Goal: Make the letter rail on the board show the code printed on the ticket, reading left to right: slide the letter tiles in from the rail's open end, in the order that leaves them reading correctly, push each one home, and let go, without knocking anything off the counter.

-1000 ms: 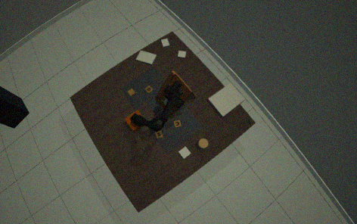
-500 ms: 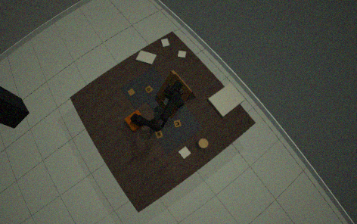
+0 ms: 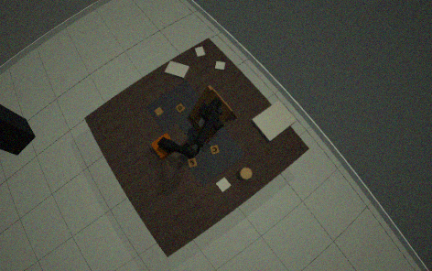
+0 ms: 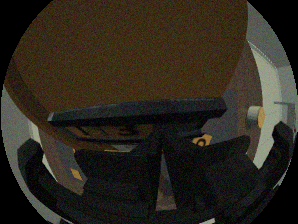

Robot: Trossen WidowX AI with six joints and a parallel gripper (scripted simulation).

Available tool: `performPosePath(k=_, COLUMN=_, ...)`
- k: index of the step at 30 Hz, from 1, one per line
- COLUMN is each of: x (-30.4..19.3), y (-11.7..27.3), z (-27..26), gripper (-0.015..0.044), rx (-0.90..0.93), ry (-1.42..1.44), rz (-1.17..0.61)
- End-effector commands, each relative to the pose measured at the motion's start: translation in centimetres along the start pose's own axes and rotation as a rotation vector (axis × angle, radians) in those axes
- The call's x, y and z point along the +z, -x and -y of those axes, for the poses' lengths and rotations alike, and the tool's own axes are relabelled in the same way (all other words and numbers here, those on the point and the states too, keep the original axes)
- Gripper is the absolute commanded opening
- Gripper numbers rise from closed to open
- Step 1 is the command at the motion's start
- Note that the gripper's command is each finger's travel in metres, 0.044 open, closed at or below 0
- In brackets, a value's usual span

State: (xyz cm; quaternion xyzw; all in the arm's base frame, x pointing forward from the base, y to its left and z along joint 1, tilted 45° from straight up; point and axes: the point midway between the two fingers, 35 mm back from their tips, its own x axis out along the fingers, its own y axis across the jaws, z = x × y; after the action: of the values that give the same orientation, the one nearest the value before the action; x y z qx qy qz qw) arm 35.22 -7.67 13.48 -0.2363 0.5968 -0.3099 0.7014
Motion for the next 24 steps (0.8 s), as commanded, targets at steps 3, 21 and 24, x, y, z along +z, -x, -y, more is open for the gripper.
performPosePath(k=3, x=0.28, y=-0.26, z=-0.07, gripper=0.0000, rx=0.000, ry=0.004, rz=0.001)
performPosePath(k=21, x=0.18, y=-0.25, z=-0.41, gripper=0.0000, rx=0.000, ry=0.004, rz=0.001)
performPosePath(k=24, x=0.18, y=-0.26, z=-0.51, gripper=0.0000, rx=0.000, ry=0.004, rz=0.001)
